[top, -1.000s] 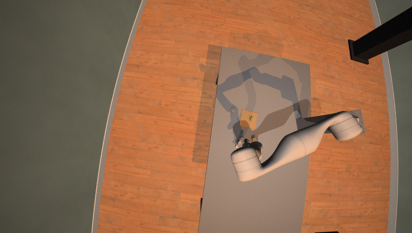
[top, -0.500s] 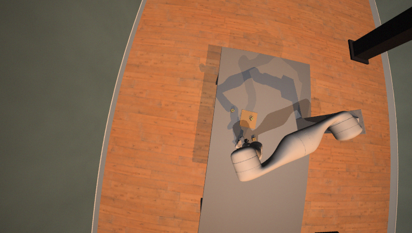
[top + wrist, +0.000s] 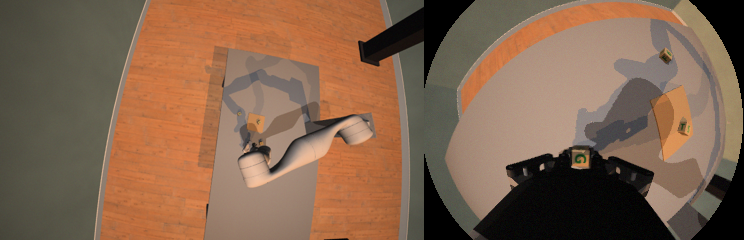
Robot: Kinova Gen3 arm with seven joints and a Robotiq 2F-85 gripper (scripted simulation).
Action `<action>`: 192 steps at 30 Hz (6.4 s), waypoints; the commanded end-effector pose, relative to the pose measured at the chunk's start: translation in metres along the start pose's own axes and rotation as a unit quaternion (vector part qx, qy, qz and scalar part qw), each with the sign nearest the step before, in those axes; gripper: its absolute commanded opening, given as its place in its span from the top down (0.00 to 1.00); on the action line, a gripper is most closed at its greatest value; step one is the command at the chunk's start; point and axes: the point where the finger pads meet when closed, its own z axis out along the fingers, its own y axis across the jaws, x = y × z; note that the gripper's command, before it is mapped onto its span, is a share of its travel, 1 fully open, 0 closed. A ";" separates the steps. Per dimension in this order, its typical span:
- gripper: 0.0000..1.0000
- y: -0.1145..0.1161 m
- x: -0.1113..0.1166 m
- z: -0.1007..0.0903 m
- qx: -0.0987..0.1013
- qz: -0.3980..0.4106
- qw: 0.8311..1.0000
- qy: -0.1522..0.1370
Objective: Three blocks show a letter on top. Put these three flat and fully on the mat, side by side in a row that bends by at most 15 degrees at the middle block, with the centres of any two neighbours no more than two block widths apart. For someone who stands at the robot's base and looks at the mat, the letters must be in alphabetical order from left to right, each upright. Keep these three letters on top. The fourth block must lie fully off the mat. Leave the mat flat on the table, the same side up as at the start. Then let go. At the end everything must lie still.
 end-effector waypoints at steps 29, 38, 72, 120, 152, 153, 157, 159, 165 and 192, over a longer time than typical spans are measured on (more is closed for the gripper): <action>0.79 -0.003 0.001 -0.092 0.003 -0.002 1.000 0.000; 0.79 0.003 0.002 -0.092 0.003 -0.034 0.999 0.000; 0.79 0.127 0.029 -0.094 0.003 -0.649 0.760 0.001; 0.79 0.184 0.042 -0.095 0.002 -0.852 0.524 0.002; 0.79 0.186 0.043 -0.001 0.001 -0.852 0.524 0.003; 0.79 0.186 0.043 0.000 0.001 -0.852 0.524 0.003; 0.79 0.186 0.043 0.001 0.001 -0.852 0.524 0.003; 0.79 0.186 0.043 0.001 0.001 -0.852 0.524 0.003; 0.79 0.186 0.043 0.001 0.001 -0.852 0.524 0.003; 0.79 0.186 0.043 0.001 0.001 -0.852 0.524 0.003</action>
